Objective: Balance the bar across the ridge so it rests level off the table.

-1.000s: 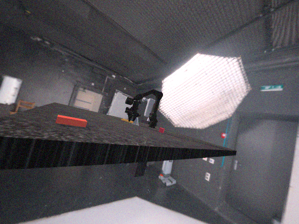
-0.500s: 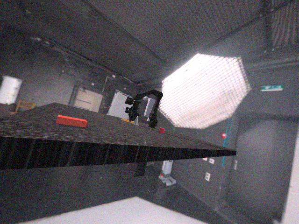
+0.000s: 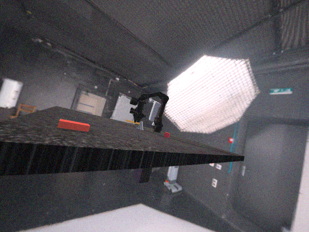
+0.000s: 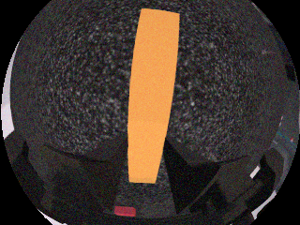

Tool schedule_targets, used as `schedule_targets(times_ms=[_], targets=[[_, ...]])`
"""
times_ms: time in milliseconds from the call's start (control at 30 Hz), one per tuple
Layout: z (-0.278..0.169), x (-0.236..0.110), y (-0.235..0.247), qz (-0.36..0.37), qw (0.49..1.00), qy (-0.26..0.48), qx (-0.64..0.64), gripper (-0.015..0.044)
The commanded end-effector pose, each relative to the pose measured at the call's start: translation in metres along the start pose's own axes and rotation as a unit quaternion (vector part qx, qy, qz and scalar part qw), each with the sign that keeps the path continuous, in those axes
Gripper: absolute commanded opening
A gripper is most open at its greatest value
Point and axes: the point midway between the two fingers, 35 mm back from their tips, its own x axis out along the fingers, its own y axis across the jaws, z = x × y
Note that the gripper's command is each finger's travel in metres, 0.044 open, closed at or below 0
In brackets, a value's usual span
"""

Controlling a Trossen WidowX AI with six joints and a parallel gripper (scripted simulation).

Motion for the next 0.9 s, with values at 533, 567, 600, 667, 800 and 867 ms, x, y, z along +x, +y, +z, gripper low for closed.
schedule_targets(times_ms=[533,567,600,667,800,867], targets=[[0.0,-0.057,0.0,0.006,1.0,-0.001,0.003,0.0],[0.0,-0.059,0.0,0.006,1.0,-0.001,0.003,0.0],[-0.001,-0.062,0.0,0.006,1.0,-0.001,0.003,0.0],[-0.001,-0.067,-0.001,0.006,1.0,-0.001,0.003,0.0],[-0.003,-0.077,-0.003,0.006,1.0,0.0,0.003,0.0],[-0.003,-0.081,-0.004,0.006,1.0,0.0,0.003,0.0]])
